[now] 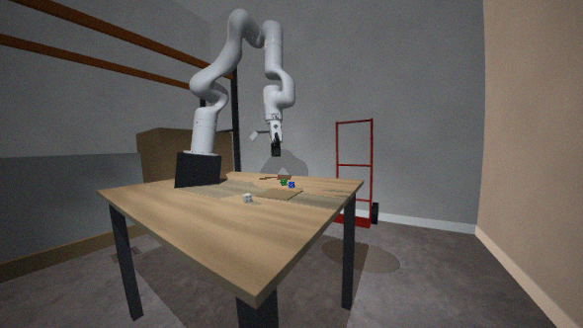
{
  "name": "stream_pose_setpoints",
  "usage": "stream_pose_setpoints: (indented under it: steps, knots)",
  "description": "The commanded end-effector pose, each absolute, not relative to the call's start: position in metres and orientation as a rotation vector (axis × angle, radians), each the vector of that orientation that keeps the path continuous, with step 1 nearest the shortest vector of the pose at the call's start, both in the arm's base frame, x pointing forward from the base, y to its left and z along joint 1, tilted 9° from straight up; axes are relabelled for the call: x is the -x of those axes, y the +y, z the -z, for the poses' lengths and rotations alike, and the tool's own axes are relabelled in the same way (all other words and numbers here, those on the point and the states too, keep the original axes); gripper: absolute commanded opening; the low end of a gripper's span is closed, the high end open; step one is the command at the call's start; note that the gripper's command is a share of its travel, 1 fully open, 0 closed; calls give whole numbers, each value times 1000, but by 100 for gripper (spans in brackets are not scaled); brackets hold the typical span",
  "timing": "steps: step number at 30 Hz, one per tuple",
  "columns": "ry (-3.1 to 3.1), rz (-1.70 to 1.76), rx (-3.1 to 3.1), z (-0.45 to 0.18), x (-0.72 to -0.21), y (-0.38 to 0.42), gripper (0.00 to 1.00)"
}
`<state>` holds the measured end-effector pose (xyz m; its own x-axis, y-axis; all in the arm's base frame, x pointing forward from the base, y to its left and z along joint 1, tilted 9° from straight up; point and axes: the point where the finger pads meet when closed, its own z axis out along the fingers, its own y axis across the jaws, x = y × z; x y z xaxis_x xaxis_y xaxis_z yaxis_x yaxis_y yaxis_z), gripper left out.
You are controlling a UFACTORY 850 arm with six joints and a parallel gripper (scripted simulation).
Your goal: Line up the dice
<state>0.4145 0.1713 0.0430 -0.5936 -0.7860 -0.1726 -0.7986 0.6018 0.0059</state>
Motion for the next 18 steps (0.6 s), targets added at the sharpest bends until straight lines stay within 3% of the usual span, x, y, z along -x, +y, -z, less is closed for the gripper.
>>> stream_pose_setpoints:
  steps: [1, 18]
  knots:
    - [2697, -141, 1344, -46, -415, 171, 100]
    - [2697, -141, 1344, -54, -415, 170, 100]
